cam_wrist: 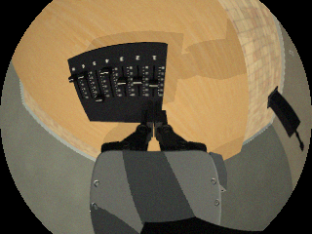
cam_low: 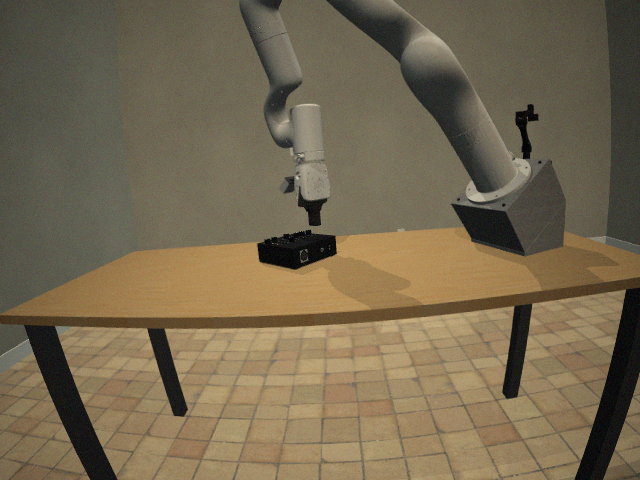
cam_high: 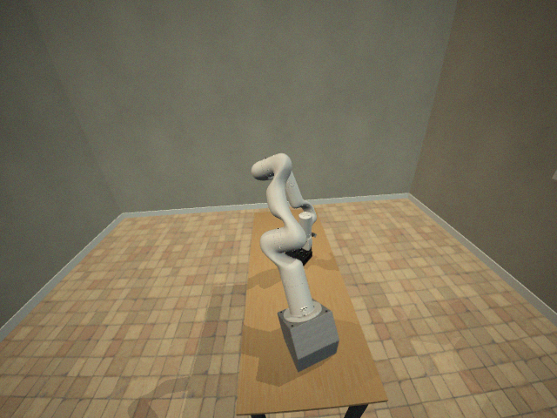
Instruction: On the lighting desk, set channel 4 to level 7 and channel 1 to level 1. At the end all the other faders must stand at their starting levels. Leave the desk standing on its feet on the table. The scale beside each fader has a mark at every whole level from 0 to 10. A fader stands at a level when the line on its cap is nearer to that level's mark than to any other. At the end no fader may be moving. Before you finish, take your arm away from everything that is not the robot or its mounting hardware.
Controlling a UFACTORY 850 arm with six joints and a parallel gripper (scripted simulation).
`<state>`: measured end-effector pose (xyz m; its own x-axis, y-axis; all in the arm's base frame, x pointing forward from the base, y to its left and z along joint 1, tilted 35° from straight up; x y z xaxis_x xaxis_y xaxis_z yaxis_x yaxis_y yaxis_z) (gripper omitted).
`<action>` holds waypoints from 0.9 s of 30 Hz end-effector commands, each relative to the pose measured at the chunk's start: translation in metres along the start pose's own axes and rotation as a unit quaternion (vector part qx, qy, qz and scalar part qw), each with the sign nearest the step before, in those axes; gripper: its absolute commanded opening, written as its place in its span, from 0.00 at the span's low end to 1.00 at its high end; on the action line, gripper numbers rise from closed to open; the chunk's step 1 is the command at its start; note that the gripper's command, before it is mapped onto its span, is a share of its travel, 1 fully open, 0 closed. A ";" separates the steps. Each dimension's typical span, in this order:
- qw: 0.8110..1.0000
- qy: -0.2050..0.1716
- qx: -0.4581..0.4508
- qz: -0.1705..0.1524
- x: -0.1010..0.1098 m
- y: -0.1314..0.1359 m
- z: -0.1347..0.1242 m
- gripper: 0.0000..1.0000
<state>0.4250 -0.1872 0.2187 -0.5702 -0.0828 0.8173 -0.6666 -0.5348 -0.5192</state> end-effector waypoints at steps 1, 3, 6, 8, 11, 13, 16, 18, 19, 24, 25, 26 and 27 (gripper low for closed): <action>1.000 0.001 0.000 0.000 -0.002 0.000 0.001 0.00; 1.000 0.001 0.000 0.000 -0.002 0.000 0.001 0.00; 1.000 0.001 0.000 0.000 -0.004 0.000 0.001 0.00; 1.000 0.001 0.000 0.000 -0.005 -0.001 0.001 0.00; 1.000 0.001 0.000 0.000 -0.007 -0.001 0.001 0.00; 1.000 0.001 0.000 0.000 -0.008 -0.001 0.001 0.00; 1.000 0.001 0.000 0.000 -0.009 -0.001 0.001 0.00; 1.000 0.001 0.000 0.000 -0.010 -0.001 0.001 0.00; 1.000 0.001 0.000 0.000 -0.010 -0.001 0.001 0.00; 1.000 0.001 0.000 0.000 -0.010 -0.001 0.001 0.00; 1.000 0.001 0.000 0.000 -0.010 -0.001 0.001 0.00; 1.000 0.001 0.000 0.000 -0.011 -0.001 0.001 0.00; 1.000 0.001 0.000 0.000 -0.011 -0.001 0.001 0.00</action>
Point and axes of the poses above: the point where the finger pads meet when closed, its own x axis back along the fingers, its own y axis across the jaws, z = x × y, the point moved 3 cm from there along x, back along the fingers, and after that the axes turned 5 degrees about -x, right-handed, at the moved point
